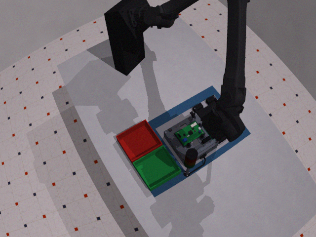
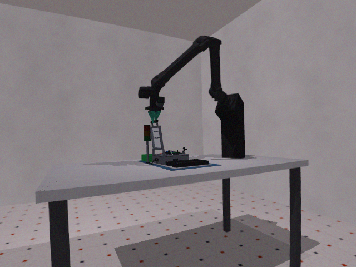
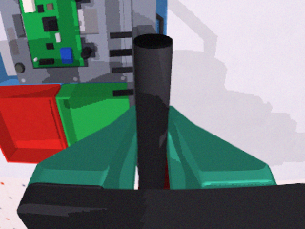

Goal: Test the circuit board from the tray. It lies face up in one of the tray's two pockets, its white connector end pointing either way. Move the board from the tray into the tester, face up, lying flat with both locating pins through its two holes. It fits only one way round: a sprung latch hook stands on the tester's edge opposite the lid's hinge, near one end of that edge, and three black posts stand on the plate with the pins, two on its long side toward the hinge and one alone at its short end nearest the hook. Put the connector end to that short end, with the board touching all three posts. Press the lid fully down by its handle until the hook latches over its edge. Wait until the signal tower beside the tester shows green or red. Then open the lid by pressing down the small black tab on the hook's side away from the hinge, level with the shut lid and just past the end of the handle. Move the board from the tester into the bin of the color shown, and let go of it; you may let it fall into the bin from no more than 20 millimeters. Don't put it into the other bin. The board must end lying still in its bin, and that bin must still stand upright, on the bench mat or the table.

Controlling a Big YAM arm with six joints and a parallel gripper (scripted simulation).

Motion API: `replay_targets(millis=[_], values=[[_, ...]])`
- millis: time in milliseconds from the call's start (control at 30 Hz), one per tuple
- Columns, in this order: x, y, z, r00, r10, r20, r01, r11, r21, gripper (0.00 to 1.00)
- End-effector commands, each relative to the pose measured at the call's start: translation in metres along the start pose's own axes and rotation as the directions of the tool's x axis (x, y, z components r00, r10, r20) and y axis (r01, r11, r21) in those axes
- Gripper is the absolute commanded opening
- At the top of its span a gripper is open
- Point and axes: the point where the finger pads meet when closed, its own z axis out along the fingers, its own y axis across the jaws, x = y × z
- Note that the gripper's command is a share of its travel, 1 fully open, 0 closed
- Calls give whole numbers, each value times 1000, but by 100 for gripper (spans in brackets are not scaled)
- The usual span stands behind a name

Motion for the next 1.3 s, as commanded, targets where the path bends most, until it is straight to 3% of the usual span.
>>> replay_targets(millis=[0,733,767,833,933,1267], values=[[-4,10,-13,1000,-16,2,16,1000,10,0],[-13,55,-4,999,-33,22,33,999,8,0],[-13,62,-3,999,-23,23,23,1000,-6,0],[-12,63,-2,999,-37,22,36,999,13,0],[-12,73,1,999,-34,22,34,999,10,0],[-4,110,24,1000,-3,18,3,1000,-17,0]])
